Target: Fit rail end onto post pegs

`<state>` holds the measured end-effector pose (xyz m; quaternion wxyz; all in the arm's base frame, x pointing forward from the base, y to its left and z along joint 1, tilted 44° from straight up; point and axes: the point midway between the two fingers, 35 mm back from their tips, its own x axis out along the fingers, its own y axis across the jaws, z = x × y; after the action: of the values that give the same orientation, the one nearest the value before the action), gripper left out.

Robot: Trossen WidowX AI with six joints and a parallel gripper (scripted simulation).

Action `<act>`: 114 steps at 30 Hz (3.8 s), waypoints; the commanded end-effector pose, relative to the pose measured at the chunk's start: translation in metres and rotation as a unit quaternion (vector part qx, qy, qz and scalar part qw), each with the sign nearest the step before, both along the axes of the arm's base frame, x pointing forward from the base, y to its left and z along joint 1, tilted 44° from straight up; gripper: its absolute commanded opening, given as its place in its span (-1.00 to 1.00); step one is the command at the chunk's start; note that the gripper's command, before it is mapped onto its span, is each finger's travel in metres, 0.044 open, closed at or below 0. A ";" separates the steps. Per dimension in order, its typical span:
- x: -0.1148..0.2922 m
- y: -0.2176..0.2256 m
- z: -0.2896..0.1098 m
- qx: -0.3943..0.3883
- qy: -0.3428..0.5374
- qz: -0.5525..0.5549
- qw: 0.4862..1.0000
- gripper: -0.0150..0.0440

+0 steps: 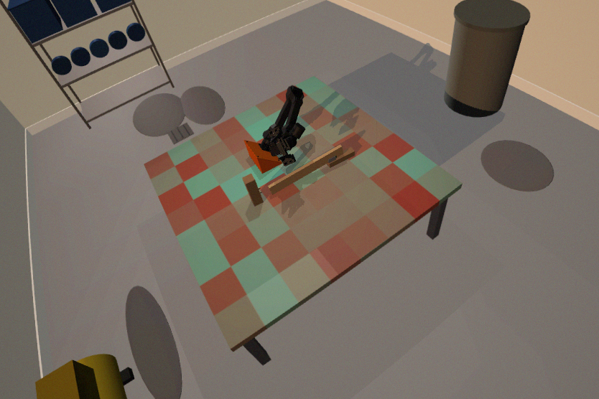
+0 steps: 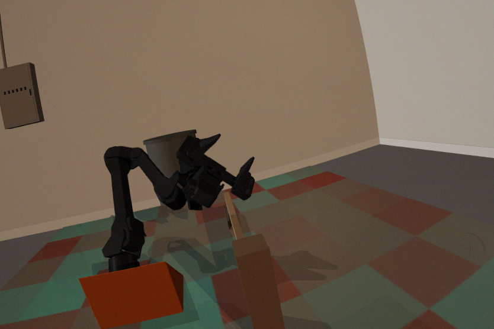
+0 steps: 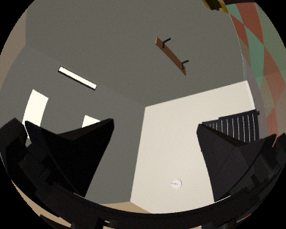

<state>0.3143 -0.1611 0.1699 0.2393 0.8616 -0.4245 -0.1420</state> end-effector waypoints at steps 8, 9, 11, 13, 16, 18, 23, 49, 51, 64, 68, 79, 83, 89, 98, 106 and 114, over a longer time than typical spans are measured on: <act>0.032 0.001 -0.030 -0.153 0.305 0.087 0.936 1.00; 0.036 0.002 -0.036 -0.174 0.348 0.105 0.915 1.00; 0.045 0.014 -0.041 -0.217 0.395 0.159 0.878 1.00; 0.051 0.018 -0.050 -0.253 0.447 0.195 0.836 1.00; 0.057 0.018 -0.064 -0.300 0.521 0.240 0.762 1.00; 0.059 0.019 -0.074 -0.330 0.563 0.271 0.708 1.00; 0.064 0.021 -0.101 -0.419 0.646 0.365 0.523 1.00; 0.017 0.065 -0.170 -0.709 0.251 0.617 -0.230 1.00; 0.016 0.065 -0.171 -0.714 0.233 0.617 -0.235 1.00; -0.010 0.089 -0.148 -0.820 -0.093 0.481 -0.297 1.00; -0.014 0.095 -0.138 -0.845 -0.163 0.411 -0.300 1.00; -0.015 0.097 -0.133 -0.857 -0.194 0.371 -0.302 1.00; -0.015 0.097 -0.133 -0.857 -0.194 0.371 -0.302 1.00; -0.015 0.098 -0.134 -0.857 -0.194 0.371 -0.302 1.00; -0.014 0.107 -0.145 -0.856 -0.193 0.371 -0.302 1.00; -0.014 0.116 -0.154 -0.856 -0.193 0.371 -0.302 1.00; -0.015 0.125 -0.164 -0.857 -0.193 0.371 -0.302 1.00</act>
<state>0.3016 -0.0402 0.0104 -0.6343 0.2875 -0.2788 -0.6613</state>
